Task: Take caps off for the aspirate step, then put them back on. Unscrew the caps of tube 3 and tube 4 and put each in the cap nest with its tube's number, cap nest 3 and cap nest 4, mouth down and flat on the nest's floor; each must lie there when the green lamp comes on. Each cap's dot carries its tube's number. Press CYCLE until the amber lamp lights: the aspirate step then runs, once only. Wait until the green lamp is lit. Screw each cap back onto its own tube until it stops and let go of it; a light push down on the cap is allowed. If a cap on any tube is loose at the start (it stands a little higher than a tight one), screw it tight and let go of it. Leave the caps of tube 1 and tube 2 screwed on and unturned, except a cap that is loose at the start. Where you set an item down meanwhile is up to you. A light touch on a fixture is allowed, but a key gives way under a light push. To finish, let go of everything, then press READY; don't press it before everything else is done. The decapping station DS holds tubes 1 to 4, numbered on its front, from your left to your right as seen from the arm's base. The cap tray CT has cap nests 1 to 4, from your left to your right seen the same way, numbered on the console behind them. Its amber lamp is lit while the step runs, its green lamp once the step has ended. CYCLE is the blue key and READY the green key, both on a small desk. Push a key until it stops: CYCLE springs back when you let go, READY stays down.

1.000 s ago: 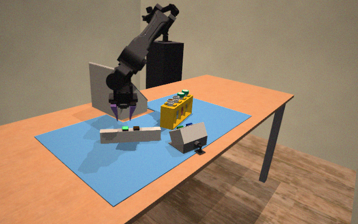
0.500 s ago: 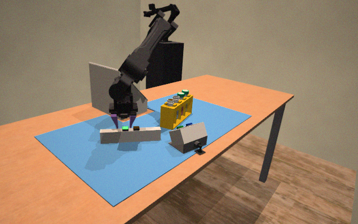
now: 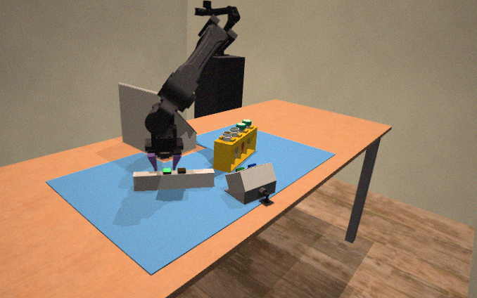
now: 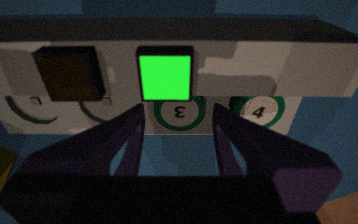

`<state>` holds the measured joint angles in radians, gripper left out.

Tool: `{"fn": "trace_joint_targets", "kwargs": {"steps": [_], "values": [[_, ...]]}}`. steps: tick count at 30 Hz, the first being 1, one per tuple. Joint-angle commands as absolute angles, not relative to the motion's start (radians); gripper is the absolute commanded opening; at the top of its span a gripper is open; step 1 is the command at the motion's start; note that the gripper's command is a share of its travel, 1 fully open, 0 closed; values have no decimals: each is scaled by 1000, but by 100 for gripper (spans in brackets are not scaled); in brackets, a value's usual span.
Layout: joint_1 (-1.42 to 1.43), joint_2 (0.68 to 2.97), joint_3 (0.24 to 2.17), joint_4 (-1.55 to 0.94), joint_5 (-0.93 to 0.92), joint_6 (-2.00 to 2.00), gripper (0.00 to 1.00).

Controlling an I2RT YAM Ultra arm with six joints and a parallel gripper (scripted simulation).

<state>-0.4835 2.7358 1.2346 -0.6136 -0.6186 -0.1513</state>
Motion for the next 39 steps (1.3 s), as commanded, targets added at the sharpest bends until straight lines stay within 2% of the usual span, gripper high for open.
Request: {"fn": "trace_joint_targets", "kwargs": {"steps": [1, 33, 34, 39], "values": [[-488, 2731, 1235, -605, -620, -145, 47], [-477, 2740, 1220, -575, -626, -133, 47], [-477, 2740, 1220, -575, -626, -133, 0], [-477, 2740, 1220, -575, -626, -133, 0]]}}
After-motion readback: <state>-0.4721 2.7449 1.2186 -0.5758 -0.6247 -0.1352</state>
